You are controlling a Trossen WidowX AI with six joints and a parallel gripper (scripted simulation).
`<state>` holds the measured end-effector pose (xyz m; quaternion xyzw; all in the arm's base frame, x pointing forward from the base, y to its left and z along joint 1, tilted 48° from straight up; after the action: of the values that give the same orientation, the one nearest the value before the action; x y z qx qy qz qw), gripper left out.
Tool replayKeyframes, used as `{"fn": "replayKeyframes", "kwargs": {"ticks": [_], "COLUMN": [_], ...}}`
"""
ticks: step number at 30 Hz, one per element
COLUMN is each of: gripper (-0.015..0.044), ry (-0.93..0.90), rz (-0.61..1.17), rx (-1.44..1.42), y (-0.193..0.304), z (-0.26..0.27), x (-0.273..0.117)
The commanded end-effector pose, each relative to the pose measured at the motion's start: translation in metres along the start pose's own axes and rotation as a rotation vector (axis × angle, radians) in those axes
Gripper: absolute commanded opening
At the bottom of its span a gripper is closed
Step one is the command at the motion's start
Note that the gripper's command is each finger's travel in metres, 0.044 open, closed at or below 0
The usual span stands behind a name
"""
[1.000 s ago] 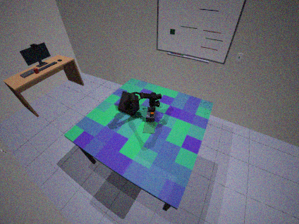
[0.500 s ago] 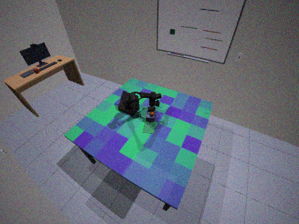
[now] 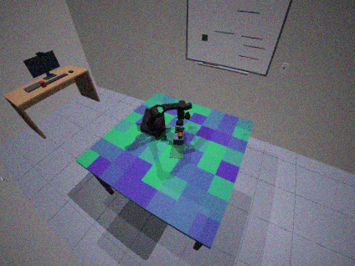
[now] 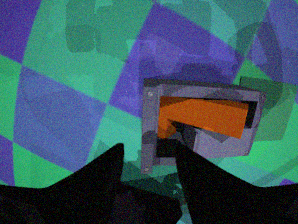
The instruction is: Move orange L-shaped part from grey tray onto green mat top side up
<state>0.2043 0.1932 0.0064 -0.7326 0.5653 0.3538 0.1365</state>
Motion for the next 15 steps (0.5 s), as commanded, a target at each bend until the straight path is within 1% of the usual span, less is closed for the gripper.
{"fn": "replayKeyframes", "kwargs": {"ticks": [1, 15], "gripper": [0.018, 0.018], "ry": [-0.008, -0.009], "rz": [-0.005, -0.018], "rx": [0.008, 0.006], "y": [0.0019, 0.0008], "z": [-0.0045, -0.0032], "x": [-0.0258, -0.022]}}
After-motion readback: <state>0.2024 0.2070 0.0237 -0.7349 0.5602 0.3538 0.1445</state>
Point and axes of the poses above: the point midway between the two fingers, 35 mm back from their tips, its own x axis out along the fingers, its own z axis across the jaws, y = z × x, the point moved 6 cm from there along -x, back along the fingers, and after that the axes turned 6 degrees about x, right-handed, at the moved point
